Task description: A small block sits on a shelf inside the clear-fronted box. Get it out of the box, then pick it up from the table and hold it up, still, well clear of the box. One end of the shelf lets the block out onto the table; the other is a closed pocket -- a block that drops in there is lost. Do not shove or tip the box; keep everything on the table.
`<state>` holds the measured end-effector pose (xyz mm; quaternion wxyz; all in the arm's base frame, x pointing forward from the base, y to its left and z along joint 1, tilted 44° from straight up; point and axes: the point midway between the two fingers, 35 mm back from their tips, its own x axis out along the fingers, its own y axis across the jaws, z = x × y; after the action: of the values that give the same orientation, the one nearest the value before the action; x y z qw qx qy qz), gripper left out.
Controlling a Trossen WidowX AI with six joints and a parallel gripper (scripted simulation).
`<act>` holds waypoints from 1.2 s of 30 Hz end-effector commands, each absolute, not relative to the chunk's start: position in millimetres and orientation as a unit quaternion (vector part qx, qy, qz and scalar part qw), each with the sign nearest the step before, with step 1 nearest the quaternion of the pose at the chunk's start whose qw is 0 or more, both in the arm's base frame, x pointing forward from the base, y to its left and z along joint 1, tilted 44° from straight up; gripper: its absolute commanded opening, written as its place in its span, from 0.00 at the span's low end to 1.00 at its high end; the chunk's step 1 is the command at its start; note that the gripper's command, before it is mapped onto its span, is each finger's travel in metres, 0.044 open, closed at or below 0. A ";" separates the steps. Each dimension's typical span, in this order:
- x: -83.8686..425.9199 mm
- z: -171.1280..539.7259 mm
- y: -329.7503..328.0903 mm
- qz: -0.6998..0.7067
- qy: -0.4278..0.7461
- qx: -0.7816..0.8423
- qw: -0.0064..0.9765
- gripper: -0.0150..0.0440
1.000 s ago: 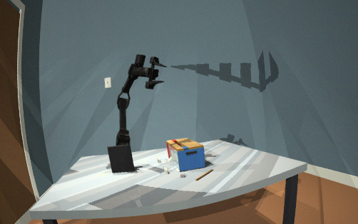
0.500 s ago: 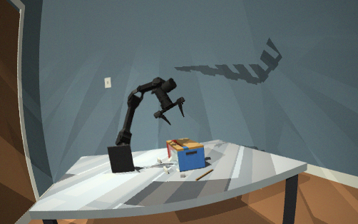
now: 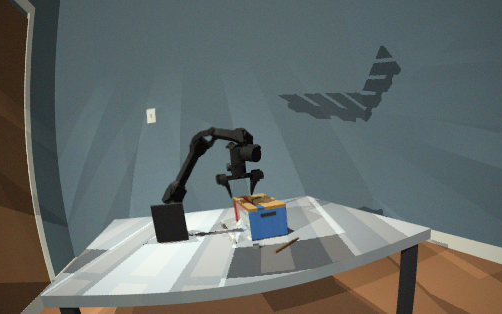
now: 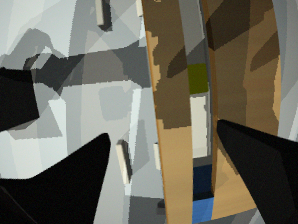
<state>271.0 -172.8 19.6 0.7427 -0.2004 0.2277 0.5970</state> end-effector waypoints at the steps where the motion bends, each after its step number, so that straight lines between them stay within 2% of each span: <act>1: 270.8 15.3 -168.4 0.600 0.226 -0.199 0.741 0.93; 36: 277.8 -24.8 -128.6 0.600 0.225 -0.199 0.742 0.93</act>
<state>278.2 -133.7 -21.8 0.7412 -0.2039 0.2251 0.5986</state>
